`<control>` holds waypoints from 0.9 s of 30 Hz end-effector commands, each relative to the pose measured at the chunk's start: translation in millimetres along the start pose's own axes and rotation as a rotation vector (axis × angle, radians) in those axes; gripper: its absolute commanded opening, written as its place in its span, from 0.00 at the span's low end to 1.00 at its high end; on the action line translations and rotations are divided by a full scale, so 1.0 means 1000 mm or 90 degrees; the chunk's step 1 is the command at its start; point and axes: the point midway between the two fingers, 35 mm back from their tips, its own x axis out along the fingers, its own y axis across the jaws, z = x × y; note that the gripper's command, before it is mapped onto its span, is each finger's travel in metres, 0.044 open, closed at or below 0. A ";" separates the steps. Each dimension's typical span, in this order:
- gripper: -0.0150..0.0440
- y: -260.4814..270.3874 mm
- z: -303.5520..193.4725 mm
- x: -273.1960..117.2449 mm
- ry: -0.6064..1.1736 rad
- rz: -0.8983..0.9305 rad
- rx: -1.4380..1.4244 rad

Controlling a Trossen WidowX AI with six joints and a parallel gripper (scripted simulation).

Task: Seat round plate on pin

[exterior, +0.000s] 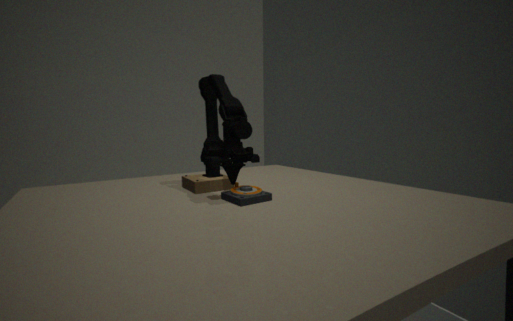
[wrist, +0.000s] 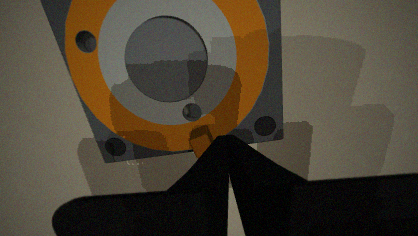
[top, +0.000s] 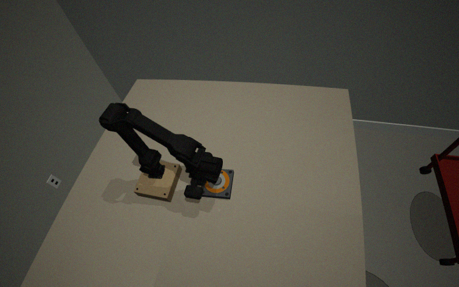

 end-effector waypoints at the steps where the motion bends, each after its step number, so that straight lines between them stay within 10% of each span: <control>1: 0.25 0.003 -0.005 0.002 0.007 0.001 0.001; 27: 0.25 0.010 -0.007 -0.044 0.007 0.001 0.001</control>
